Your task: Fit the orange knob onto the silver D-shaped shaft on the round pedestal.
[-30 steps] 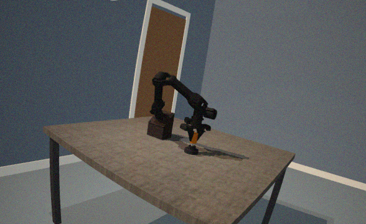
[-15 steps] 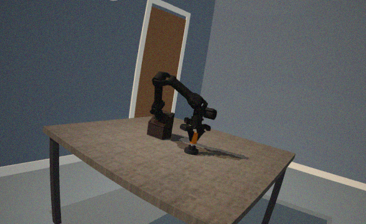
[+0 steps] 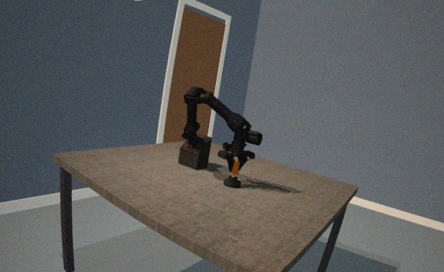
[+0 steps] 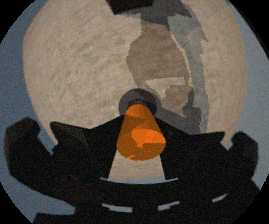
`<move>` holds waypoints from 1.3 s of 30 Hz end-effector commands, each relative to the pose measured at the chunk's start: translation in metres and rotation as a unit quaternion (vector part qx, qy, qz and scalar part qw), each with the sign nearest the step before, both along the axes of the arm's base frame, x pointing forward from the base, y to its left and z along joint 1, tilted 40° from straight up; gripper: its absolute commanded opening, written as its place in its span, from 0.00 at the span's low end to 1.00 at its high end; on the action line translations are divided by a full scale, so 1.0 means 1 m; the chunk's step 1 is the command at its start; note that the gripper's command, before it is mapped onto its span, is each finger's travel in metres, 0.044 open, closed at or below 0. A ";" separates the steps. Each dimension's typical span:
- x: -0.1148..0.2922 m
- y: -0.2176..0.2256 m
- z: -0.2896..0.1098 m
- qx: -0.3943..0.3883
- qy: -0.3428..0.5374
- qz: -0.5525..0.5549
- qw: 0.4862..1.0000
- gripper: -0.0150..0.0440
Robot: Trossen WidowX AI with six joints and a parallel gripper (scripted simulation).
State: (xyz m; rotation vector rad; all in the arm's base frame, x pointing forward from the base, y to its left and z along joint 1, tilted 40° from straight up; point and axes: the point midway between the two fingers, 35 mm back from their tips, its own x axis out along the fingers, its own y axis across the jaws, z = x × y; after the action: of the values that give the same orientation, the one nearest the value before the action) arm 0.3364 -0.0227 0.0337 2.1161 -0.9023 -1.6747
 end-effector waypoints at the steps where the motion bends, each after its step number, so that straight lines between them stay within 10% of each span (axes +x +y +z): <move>1: 0.001 0.002 0.003 -0.002 -0.001 0.001 1.000 0.25; 39: 0.005 0.004 0.004 -0.009 0.037 0.047 0.998 0.25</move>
State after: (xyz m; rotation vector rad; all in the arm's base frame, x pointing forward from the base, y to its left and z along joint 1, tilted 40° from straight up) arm 0.3407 -0.0210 0.0345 1.9914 -0.7254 -1.6938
